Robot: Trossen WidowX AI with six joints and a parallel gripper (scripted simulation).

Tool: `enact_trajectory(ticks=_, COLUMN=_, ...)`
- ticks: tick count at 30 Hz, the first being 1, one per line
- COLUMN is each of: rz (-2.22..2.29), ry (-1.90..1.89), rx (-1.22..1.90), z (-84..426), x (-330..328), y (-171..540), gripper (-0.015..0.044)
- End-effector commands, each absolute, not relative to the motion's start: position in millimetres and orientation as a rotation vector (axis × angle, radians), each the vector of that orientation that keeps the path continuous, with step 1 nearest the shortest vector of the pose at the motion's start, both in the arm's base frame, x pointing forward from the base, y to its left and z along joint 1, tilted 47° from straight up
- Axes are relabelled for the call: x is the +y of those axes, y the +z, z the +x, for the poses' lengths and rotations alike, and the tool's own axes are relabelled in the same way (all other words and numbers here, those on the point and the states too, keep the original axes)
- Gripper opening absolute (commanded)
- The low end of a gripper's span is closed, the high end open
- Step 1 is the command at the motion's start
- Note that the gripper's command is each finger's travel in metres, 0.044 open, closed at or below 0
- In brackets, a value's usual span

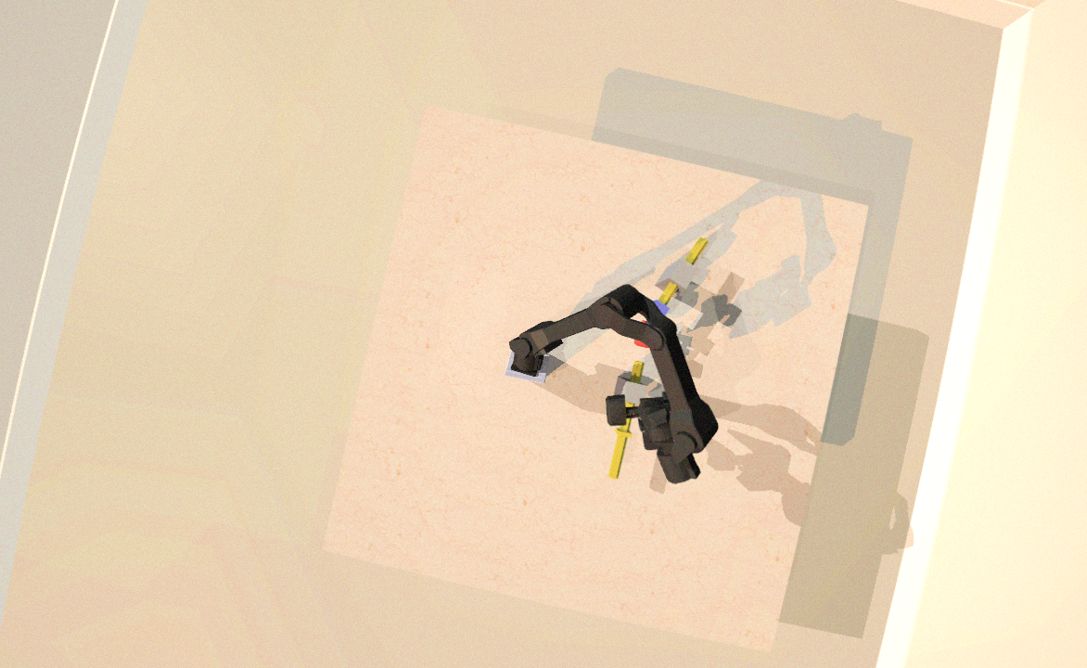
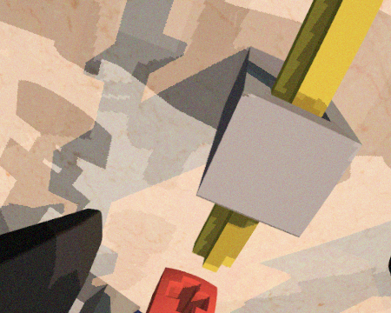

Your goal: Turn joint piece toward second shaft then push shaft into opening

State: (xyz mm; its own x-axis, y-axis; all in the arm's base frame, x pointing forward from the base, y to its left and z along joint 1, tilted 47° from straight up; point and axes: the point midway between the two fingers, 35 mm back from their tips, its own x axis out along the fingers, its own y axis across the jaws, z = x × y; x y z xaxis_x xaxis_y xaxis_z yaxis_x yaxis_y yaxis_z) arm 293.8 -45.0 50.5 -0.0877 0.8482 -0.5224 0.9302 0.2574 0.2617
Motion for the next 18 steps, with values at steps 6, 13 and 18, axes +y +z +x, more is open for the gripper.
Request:
enact_trajectory(ticks=6, rz=1.384, ry=0.054, rx=1.858, z=302, x=-76, y=21, gripper=0.044)
enact_trajectory(ticks=13, rz=1.192, ry=0.229, rx=1.783, z=305, x=-100, y=-3, gripper=0.044)
enact_trajectory(ticks=18, rz=1.052, ry=0.346, rx=1.727, z=306, x=-117, y=-21, gripper=0.044)
